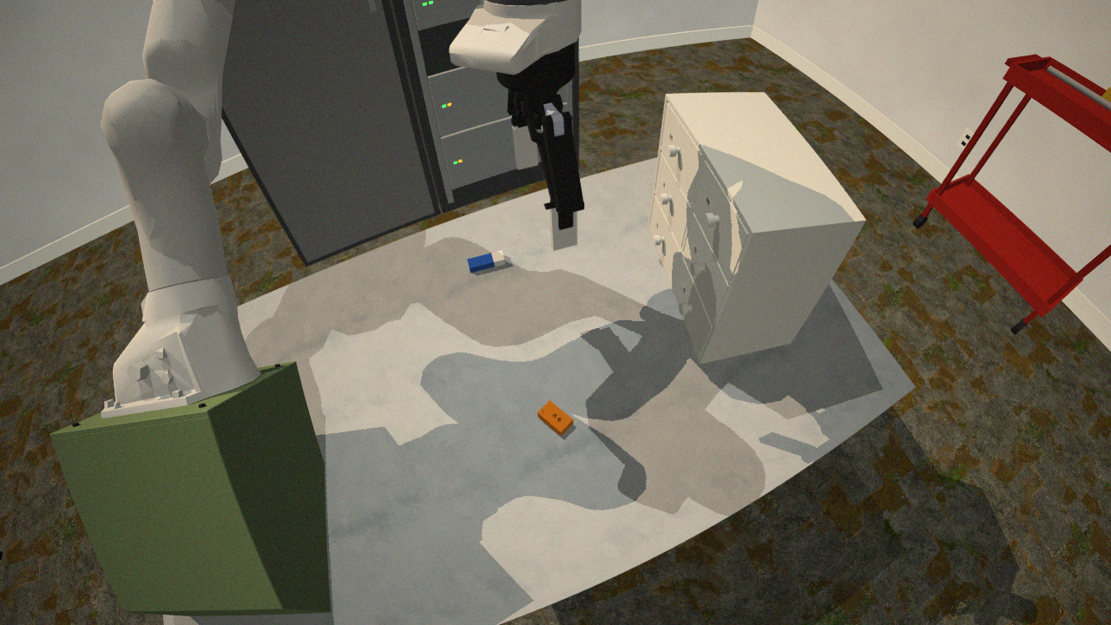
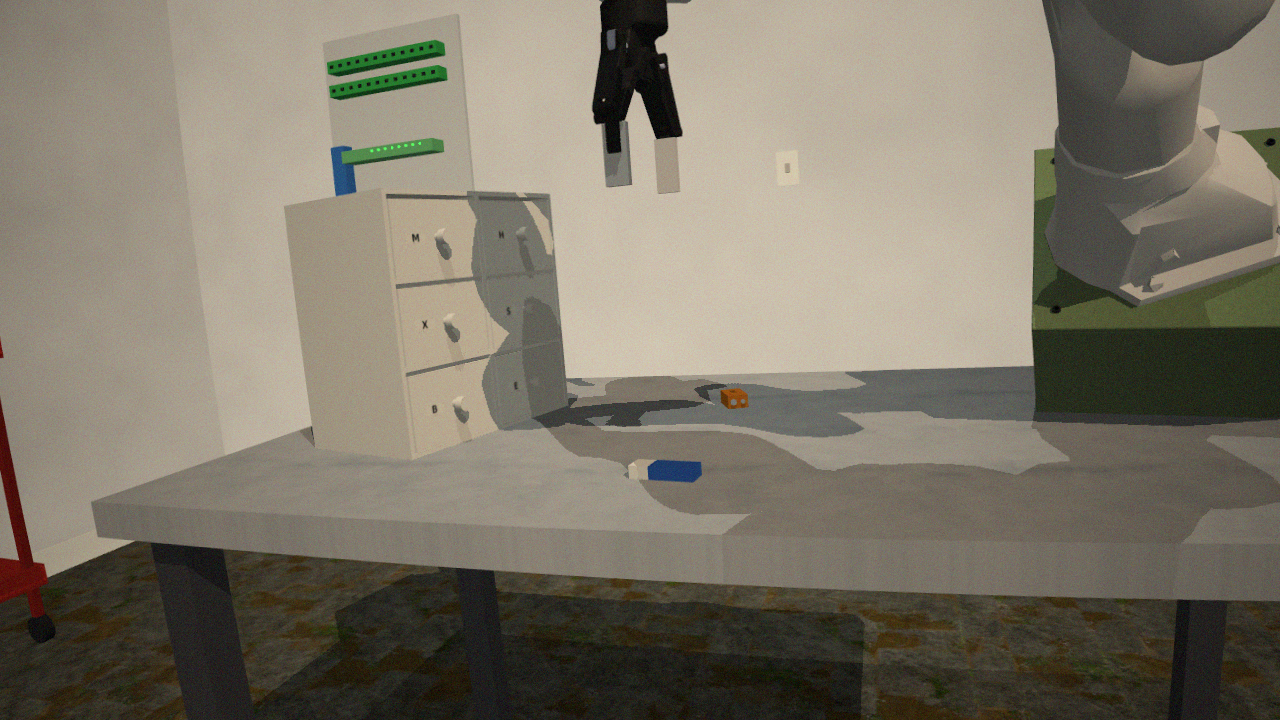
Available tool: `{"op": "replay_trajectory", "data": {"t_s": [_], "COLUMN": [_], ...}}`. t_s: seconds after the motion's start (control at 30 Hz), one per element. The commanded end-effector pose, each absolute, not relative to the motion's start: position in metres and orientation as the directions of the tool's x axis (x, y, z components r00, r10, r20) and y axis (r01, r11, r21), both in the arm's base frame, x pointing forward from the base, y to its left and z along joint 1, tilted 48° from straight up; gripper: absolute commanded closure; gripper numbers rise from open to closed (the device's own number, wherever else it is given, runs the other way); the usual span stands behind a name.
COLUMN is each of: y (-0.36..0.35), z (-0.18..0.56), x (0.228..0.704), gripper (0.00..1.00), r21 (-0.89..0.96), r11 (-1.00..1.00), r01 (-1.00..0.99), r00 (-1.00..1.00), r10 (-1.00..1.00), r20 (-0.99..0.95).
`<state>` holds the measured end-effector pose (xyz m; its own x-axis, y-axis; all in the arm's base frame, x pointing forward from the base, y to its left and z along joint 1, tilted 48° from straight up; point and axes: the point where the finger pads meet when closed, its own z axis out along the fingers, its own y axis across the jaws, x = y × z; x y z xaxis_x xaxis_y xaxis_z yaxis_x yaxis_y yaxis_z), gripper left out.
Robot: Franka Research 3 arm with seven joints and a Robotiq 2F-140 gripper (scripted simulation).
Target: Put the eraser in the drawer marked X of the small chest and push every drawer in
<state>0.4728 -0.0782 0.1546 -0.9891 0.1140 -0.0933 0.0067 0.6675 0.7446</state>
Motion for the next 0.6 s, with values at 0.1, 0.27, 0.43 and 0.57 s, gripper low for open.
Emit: {"op": "replay_trajectory", "data": {"t_s": [0.1,0.27,0.43,0.57], "y": [-0.074,-0.072,-0.068,-0.065], "z": [0.157,0.159,0.162,0.165], "x": [0.473,0.473,0.474,0.474], "gripper": [0.00,0.00,0.00,0.00], "r21": [0.721,0.710,0.685,0.658], "r11": [0.680,0.679,0.675,0.665], "r01": [-0.135,-0.184,-0.274,-0.352], "r00": [-0.980,-0.972,-0.951,-0.925], "r10": [0.015,-0.019,-0.082,-0.138], "r20": [-0.197,-0.234,-0.299,-0.355]}}
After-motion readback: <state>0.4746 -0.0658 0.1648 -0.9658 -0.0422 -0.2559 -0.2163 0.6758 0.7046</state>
